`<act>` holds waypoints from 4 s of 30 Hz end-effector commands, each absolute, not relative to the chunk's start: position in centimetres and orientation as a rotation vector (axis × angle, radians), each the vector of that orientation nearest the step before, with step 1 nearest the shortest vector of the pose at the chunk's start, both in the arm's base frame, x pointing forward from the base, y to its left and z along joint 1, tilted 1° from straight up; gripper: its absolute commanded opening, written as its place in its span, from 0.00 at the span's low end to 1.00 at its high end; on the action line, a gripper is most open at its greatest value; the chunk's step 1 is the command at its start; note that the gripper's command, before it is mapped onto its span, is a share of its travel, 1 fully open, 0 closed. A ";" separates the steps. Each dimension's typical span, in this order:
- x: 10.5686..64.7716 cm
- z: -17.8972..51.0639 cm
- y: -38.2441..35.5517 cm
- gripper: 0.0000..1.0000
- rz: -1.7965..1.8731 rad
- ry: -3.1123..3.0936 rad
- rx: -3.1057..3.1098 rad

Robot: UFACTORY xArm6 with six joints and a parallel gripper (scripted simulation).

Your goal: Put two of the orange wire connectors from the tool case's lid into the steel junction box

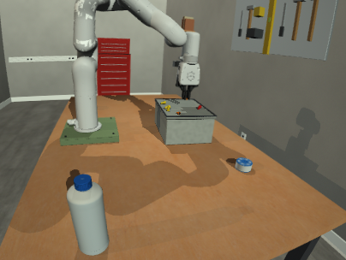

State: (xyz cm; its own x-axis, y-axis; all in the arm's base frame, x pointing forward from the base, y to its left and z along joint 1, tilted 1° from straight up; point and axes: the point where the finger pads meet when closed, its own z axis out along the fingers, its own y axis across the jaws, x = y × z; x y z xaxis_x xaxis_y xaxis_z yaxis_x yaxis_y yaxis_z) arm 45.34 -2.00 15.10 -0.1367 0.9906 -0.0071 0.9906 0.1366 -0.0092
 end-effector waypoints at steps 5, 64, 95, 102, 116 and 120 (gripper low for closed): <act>45.5 18.3 -2.0 0.03 0.013 -2.371 -2.066; 45.5 18.5 21.5 0.03 0.013 -2.371 -2.066; 45.5 15.8 23.8 0.03 0.013 -2.371 -2.066; 45.5 12.1 23.7 0.03 0.013 -2.371 -2.066; 45.5 2.0 23.7 0.03 0.013 -2.371 -2.066; 45.5 0.3 23.6 0.03 0.013 -2.371 -2.066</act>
